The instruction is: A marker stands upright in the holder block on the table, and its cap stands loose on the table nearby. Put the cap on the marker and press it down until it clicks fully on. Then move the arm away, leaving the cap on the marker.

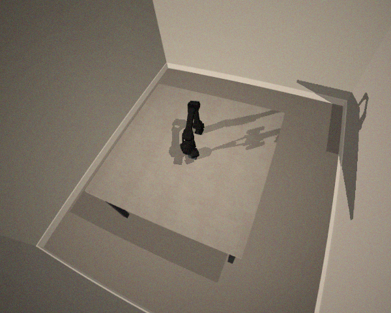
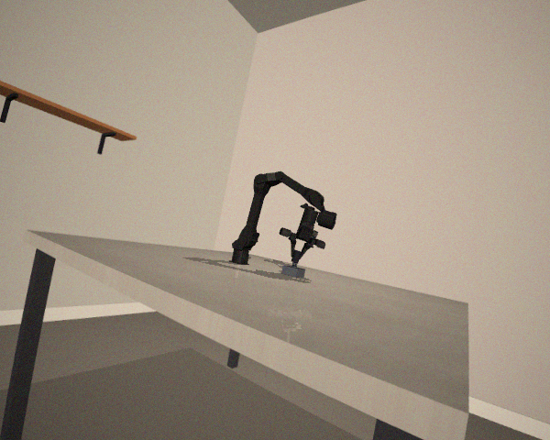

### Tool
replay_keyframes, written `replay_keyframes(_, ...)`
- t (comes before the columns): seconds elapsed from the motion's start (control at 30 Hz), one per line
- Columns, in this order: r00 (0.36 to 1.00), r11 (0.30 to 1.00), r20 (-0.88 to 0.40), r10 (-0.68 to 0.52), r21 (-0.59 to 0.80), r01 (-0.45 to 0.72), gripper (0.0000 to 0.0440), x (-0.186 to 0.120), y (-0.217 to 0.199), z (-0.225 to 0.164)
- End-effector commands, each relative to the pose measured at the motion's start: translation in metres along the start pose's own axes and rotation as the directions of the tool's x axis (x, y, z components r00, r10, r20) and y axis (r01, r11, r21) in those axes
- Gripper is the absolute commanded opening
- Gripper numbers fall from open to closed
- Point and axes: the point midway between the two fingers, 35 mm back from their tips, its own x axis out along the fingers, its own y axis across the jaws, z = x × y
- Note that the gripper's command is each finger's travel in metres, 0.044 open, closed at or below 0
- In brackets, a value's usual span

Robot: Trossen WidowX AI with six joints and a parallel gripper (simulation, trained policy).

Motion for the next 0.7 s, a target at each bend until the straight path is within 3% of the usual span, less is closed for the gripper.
replay_keyframes(0.0, 1.0, 1.0, -0.009, -0.013, -0.014, 0.013, 0.0, 0.011, -0.002, 0.0)
replay_keyframes(0.2, 1.0, 0.999, -0.001, -0.011, -0.034, 0.01, 0.0005, 0.021, -0.001, 0.001)
replay_keyframes(0.27, 1.0, 0.999, -0.008, -0.024, -0.036, 0.023, 0.0035, 0.025, -0.005, 0.0)
replay_keyframes(0.67, 1.0, 0.997, 0.028, -0.012, -0.074, 0.014, 0.0053, 0.031, -0.004, 0.007)
